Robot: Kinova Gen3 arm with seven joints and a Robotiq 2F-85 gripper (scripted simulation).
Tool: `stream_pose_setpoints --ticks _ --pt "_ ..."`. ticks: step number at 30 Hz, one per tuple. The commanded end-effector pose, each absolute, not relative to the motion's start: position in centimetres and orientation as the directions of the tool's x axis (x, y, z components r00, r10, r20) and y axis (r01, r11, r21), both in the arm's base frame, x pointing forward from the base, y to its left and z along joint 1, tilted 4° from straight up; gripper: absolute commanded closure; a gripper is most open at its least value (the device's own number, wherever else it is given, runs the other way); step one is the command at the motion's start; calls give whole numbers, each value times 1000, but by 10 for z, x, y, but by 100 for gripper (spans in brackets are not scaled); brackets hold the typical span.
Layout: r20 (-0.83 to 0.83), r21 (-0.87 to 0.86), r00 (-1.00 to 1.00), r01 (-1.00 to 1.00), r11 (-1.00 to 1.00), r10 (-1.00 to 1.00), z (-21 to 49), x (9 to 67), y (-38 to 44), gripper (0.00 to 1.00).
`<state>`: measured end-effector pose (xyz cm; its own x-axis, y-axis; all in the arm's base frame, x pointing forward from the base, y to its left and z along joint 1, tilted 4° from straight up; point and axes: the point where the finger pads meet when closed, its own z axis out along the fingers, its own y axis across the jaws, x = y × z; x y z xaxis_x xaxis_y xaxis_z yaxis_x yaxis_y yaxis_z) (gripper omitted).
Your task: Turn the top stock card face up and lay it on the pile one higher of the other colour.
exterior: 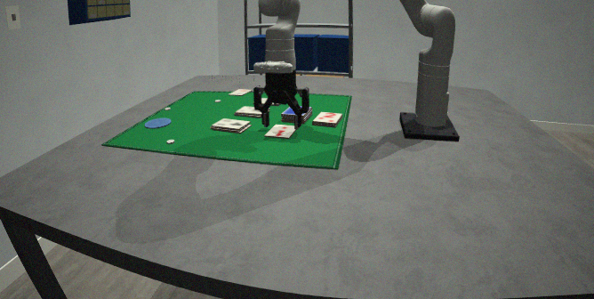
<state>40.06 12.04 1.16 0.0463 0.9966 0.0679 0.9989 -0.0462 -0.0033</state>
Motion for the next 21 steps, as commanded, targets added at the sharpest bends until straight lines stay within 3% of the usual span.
stream_pose_setpoints --ticks 1,21 --pt "66 -4 48 999 -48 997 8 400 118 15" --pt "66 -4 48 999 -48 997 5 400 118 15"
